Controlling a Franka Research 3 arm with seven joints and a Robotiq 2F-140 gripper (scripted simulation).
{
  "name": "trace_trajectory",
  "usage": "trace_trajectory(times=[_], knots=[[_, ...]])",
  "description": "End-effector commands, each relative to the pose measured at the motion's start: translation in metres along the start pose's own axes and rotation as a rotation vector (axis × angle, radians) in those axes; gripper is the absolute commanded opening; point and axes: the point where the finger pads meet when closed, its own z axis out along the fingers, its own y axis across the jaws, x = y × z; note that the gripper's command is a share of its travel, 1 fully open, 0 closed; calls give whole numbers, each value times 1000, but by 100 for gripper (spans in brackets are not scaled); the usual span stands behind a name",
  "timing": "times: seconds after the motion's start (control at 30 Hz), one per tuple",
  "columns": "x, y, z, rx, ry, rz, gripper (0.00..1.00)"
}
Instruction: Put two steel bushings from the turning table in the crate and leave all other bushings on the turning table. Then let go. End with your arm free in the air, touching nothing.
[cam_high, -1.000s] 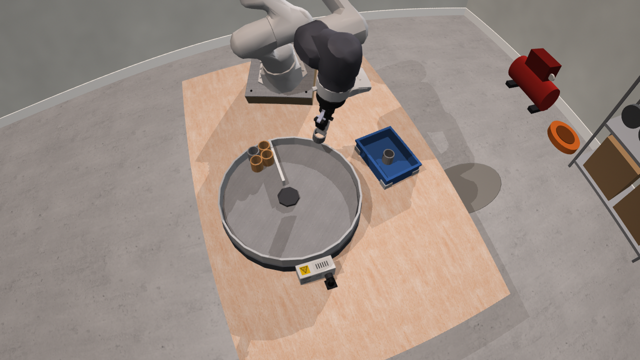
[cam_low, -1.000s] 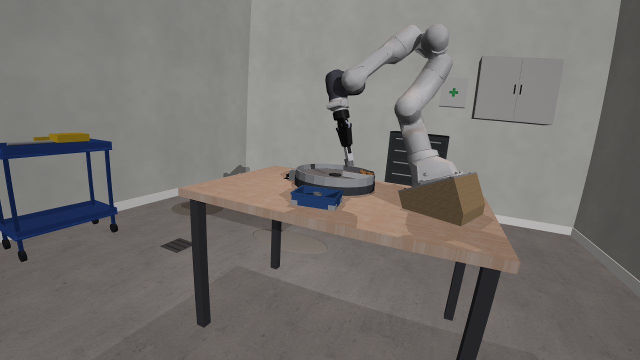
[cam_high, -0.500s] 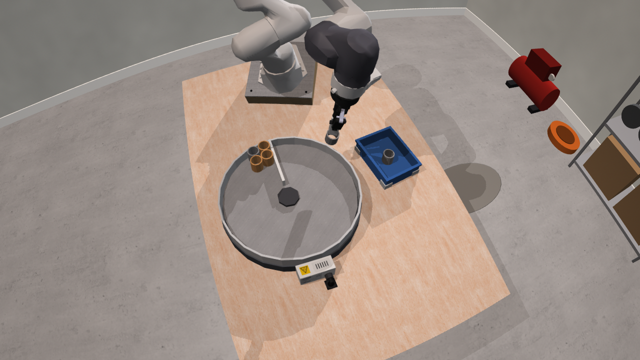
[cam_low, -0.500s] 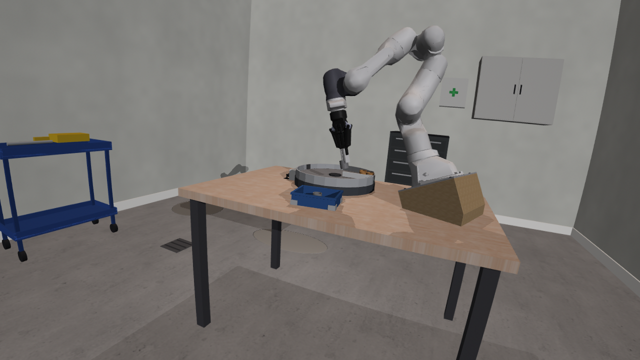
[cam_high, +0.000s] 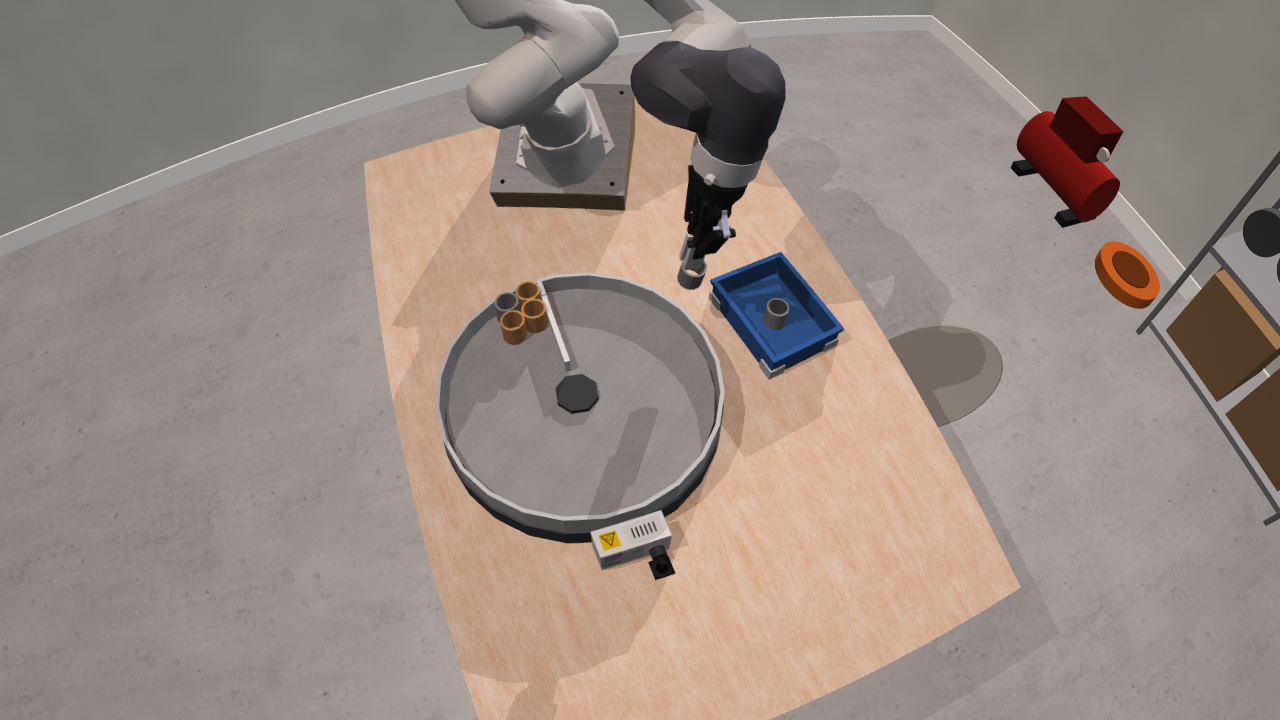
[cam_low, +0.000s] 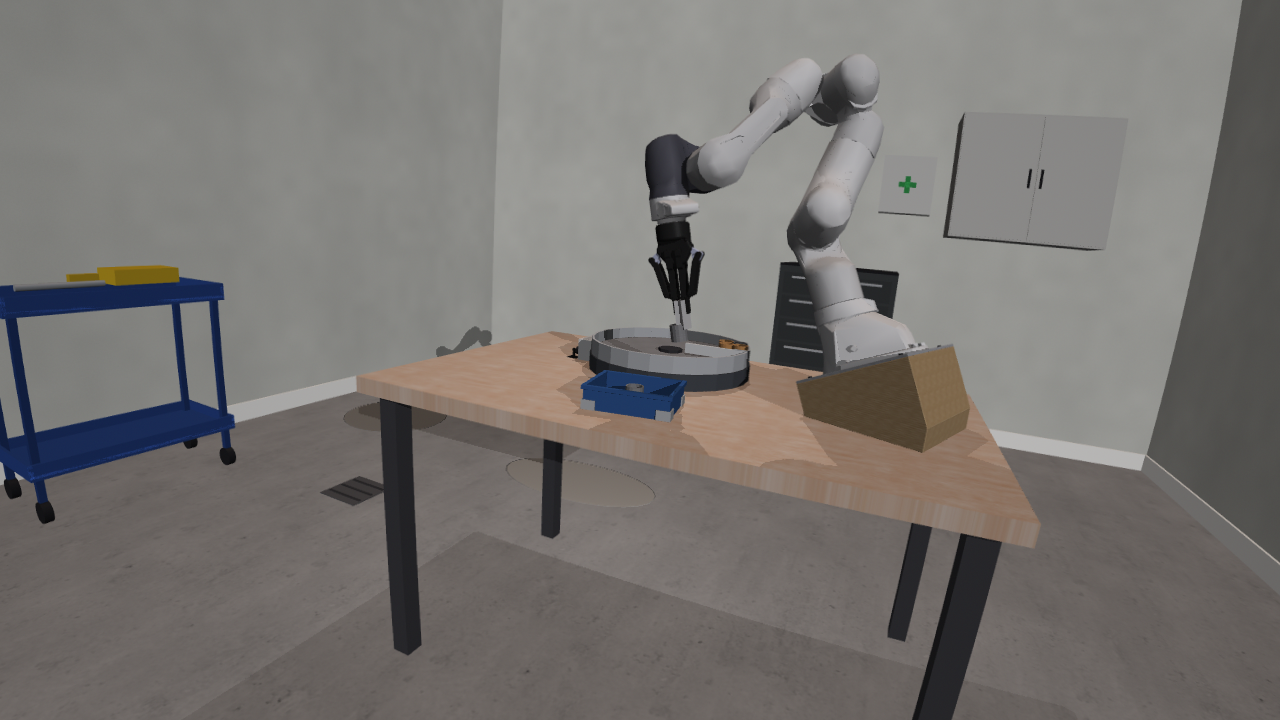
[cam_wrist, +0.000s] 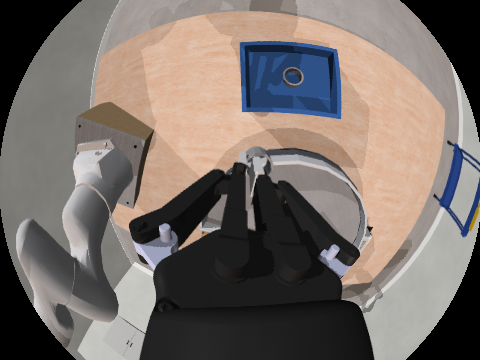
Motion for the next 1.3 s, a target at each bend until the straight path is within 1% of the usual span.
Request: trace_trajectory(times=[0.0,0.4,0.47,0.57,0.93,1.03,1.27], knots=[[12,4,-1,-30,1,-165,0],[49,-1,0,-86,-10,-470,0],[49,-1,0,-86,-10,-470,0],[63,-4,1,-106,-15,-576,0],[99,-15,1,-162,-32,-852,0],[101,-16,1,-167,-33,-873,0],[116,-22,2,-190,-41,-982,0]])
